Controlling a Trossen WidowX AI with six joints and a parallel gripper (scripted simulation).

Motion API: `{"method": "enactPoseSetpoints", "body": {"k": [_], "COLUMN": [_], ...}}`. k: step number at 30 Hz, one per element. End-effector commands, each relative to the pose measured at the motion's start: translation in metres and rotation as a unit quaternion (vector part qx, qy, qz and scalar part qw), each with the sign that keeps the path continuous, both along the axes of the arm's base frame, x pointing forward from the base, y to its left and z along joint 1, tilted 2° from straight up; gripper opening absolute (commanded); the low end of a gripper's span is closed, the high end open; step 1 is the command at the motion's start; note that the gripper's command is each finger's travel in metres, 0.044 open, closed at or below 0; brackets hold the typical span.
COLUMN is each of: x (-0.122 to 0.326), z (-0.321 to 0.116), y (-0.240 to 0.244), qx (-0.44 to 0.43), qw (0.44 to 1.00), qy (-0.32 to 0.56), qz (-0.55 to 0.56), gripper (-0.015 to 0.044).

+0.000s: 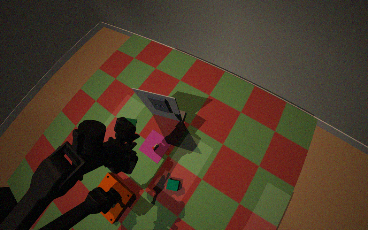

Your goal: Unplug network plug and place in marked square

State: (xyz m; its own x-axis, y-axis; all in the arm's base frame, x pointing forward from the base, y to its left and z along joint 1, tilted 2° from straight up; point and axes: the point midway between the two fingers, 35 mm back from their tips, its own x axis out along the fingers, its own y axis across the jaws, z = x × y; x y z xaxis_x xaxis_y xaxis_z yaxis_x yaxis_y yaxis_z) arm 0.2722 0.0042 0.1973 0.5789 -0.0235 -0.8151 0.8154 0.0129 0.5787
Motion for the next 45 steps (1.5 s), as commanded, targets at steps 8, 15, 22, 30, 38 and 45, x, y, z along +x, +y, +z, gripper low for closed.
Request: {"method": "enactPoseSetpoints", "body": {"k": [8, 15, 22, 30, 38, 45], "x": [-0.004, -0.005, -0.005, -0.005, -0.005, -0.005], "z": [0.035, 0.035, 0.035, 0.035, 0.035, 0.035], "y": [0.0, 0.0, 0.0, 0.0, 0.0, 0.0], "qx": [-0.001, -0.001, -0.001, -0.001, -0.001, -0.001], "qw": [1.0, 1.0, 1.0, 1.0, 1.0, 1.0], "qy": [-0.004, -0.004, -0.004, -0.004, -0.004, -0.004], "qz": [-0.003, -0.003, -0.003, -0.003, -0.003, -0.003], "gripper": [0.0156, 0.0287, 0.044, 0.044, 0.044, 0.044]}}
